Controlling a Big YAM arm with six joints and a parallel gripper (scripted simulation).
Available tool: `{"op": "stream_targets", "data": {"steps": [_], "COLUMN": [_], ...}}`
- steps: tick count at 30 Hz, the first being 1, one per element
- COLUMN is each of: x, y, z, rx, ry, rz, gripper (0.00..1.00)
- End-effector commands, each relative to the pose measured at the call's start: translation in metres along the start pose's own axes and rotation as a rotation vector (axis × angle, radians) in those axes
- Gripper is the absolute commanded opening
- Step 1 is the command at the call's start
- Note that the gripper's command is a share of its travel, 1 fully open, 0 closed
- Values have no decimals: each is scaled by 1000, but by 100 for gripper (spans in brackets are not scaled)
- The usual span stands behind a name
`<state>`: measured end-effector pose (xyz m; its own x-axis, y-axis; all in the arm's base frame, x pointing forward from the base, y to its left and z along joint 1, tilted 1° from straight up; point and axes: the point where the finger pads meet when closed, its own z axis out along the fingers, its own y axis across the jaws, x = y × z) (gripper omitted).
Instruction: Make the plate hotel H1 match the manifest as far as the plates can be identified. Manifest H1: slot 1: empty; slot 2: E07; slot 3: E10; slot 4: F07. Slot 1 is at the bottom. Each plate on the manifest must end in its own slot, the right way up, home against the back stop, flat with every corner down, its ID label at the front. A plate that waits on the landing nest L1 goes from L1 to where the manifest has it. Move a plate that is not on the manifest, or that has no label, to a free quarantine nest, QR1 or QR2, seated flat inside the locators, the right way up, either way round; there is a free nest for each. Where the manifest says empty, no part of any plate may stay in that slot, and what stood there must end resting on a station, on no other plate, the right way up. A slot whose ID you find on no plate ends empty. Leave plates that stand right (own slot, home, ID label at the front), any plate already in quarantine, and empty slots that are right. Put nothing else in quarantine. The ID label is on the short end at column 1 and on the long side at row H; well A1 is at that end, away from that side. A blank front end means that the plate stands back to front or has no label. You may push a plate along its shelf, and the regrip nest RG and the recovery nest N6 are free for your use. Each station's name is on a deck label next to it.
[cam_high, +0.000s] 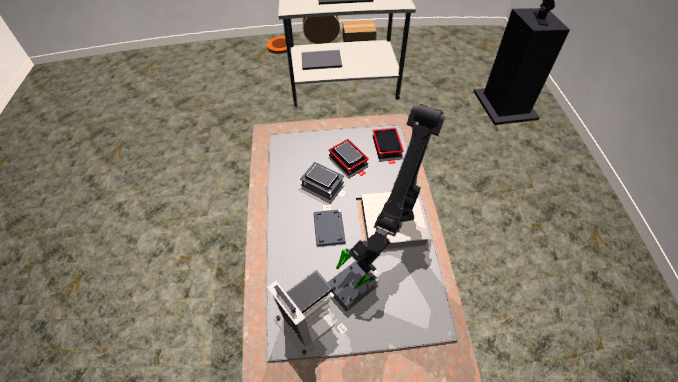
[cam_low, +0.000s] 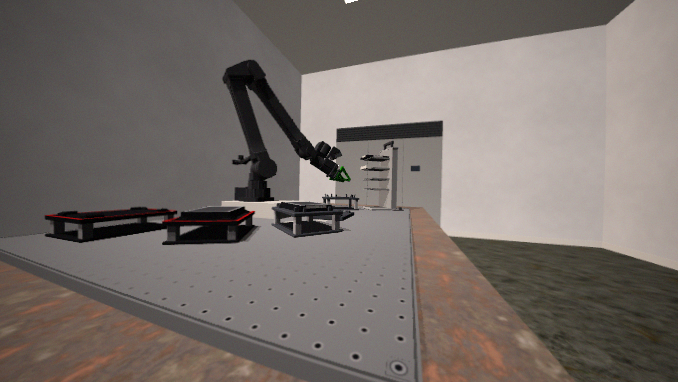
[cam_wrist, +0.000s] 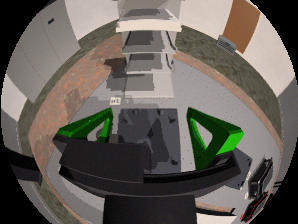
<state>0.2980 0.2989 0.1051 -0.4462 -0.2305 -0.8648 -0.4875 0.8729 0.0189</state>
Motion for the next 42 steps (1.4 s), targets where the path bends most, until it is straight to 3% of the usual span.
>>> {"op": "stream_targets", "data": {"steps": [1,17,19,20,22,38,39,42], "x": [-9,21,21,-7,-11,-21,-8,-8], "y": [8,8,8,18,9,8,8,8], "z": [-5,-10,-10,-3,2,23,17,17], "rx": [-20,-16,-16,-31,-14,-12,-14,-14], "ry": [-41,-23,-23,-66,-68,-68,-44,-44], "rz": [24,18,18,36,38,22,19,19], "gripper": [100,100,100,100,100,100,100,100]}}
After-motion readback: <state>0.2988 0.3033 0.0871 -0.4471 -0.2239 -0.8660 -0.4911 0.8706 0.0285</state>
